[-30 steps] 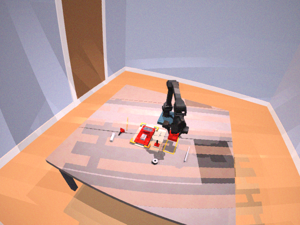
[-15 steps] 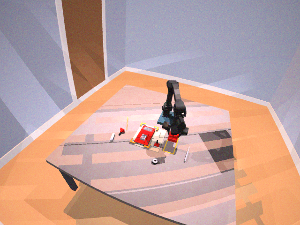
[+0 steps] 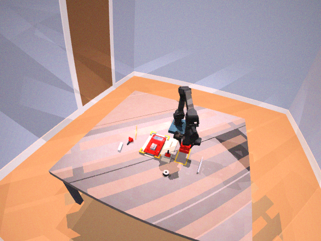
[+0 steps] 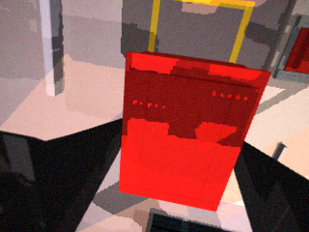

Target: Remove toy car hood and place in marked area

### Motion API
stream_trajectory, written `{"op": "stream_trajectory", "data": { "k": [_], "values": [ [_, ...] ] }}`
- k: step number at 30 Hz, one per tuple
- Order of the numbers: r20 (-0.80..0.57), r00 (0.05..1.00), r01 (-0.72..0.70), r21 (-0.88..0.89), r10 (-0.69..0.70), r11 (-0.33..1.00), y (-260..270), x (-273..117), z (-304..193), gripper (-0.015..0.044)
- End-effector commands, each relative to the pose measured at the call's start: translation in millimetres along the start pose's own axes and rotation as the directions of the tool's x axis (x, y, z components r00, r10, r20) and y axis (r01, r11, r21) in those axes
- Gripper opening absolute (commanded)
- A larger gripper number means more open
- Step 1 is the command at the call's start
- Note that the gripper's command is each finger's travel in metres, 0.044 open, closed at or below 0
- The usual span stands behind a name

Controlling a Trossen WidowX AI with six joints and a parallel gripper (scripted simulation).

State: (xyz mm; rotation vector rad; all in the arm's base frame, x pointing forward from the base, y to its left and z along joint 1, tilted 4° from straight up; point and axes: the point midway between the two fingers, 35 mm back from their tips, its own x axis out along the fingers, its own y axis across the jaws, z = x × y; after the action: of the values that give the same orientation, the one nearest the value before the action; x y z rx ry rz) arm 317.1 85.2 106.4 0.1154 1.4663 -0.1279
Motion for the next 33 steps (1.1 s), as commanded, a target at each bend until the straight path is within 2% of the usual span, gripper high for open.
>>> {"op": "stream_trajectory", "data": {
  "k": [1,33],
  "values": [
    [0.002,1.000,0.004,0.003,-0.004,1.000,-1,3,0,0.0000],
    [0.002,1.000,0.004,0.003,-0.004,1.000,-1,23,0,0.0000]
  ]
}}
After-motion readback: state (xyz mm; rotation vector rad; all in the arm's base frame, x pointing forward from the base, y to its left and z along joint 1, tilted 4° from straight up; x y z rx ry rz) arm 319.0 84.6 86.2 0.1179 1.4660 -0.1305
